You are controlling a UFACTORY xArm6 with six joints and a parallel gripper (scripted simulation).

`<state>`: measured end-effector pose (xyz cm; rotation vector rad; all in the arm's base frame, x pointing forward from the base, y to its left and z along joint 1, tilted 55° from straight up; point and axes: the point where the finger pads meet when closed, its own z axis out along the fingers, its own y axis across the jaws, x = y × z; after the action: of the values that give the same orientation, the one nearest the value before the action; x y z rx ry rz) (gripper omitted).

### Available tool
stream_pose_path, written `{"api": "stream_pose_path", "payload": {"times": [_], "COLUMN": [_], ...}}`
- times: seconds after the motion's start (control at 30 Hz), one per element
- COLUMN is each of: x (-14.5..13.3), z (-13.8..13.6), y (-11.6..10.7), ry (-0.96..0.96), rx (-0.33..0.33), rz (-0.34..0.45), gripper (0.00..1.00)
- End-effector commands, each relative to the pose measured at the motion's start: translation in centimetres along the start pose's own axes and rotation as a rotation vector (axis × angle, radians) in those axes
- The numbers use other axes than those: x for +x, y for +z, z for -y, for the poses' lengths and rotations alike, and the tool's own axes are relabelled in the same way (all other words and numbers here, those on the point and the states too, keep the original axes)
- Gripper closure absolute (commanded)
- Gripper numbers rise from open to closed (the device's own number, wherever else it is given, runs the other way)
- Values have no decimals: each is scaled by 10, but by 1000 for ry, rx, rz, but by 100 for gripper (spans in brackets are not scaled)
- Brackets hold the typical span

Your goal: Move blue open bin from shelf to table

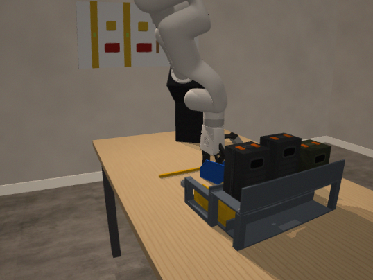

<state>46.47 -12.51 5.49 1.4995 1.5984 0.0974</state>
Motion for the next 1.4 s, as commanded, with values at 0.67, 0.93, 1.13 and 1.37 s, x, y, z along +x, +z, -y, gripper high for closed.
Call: {"api": "stream_pose_path", "payload": {"times": [0.67, 0.93, 1.13, 1.37], "x": [0, 0, 0, 0], "z": [0, 0, 0, 0], "y": [0, 0, 0, -11], "ry": [0, 0, 0, 0], "rx": [-1, -1, -1, -1], "rz": [-1, -1, -1, -1], "gripper": [0, 0, 0, 0]}}
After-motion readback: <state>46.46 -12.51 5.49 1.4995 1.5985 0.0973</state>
